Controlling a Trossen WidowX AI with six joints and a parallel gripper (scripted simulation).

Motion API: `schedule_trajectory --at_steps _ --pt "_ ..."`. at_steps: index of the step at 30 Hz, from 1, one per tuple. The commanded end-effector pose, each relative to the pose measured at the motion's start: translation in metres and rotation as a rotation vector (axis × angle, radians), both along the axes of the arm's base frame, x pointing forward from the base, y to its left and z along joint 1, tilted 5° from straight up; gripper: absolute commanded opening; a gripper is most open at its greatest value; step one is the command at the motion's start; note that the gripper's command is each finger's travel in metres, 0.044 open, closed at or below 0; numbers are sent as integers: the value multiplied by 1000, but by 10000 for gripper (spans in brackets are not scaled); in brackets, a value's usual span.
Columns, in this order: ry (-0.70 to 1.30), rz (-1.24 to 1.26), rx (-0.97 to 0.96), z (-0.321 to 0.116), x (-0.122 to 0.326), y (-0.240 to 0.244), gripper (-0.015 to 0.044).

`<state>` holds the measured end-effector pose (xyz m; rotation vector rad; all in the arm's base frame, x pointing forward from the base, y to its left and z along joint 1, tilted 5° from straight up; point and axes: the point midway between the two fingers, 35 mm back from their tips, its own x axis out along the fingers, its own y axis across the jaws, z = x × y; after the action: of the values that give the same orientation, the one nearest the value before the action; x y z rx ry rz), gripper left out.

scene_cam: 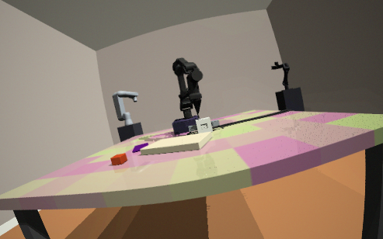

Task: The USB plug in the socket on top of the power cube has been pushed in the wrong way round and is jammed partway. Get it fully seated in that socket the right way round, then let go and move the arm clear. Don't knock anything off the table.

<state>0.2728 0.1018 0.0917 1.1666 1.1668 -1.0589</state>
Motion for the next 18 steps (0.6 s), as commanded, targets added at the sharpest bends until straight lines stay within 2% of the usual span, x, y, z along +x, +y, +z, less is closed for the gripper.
schedule_trajectory --at_steps 1,18 --pt "0 -3 -4 -2 0 0 0" --pt "0 -3 -4 -4 1 0 0"
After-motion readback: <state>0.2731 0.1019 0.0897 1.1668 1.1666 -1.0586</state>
